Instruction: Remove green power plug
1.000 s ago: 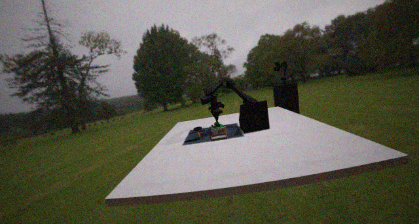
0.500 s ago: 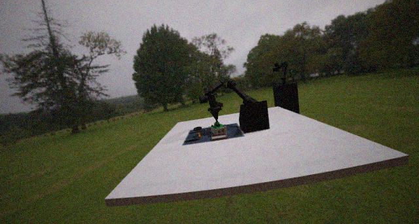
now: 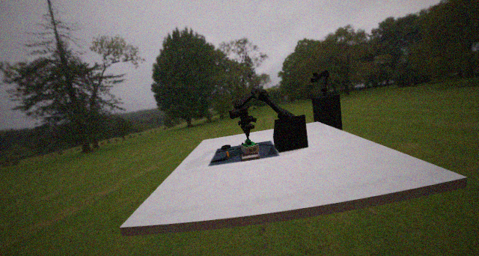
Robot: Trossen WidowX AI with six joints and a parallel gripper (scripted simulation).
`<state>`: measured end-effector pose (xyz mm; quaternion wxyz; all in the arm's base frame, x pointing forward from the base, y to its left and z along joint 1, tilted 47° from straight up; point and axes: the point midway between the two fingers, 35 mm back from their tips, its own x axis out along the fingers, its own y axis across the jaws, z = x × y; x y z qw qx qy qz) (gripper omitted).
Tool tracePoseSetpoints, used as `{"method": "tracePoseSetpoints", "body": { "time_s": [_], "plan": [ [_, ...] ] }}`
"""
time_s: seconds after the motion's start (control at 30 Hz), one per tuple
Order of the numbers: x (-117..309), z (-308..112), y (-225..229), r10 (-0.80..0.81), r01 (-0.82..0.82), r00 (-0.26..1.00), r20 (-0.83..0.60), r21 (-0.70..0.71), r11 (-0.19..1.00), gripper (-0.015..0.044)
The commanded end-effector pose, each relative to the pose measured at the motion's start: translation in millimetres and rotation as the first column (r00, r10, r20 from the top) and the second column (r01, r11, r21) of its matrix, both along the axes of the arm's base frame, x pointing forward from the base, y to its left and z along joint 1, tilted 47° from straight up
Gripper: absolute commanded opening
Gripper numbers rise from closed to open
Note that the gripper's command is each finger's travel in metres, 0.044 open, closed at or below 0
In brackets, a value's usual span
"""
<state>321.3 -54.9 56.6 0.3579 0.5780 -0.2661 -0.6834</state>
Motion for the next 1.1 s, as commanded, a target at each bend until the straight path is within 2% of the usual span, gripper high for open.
{"method": "tracePoseSetpoints", "body": {
  "time_s": [0.0, 0.2, 0.33, 0.47, 0.8, 0.93, 1.07],
  "plan": [
    [2, 6, 13, 0.035, -0.035, 0.999, 0.000, 0.027, 0.999, 0.0000],
    [4, 18, 5, 0.004, -0.002, 1.000, -0.011, 0.188, 0.982, 0.0000],
    [6, 22, 3, -0.006, 0.010, 1.000, -0.016, 0.241, 0.971, 0.0000],
    [5, 20, 6, 0.001, 0.002, 1.000, -0.013, 0.205, 0.979, 0.0000],
    [1, 7, 21, 0.044, -0.044, 0.999, 0.003, -0.023, 0.999, 0.0000],
    [1, 9, 20, 0.041, -0.041, 0.999, 0.002, -0.004, 0.999, 0.0000],
    [3, 16, 14, 0.019, -0.018, 1.000, -0.005, 0.108, 0.994, 0.0000]
  ]
}}
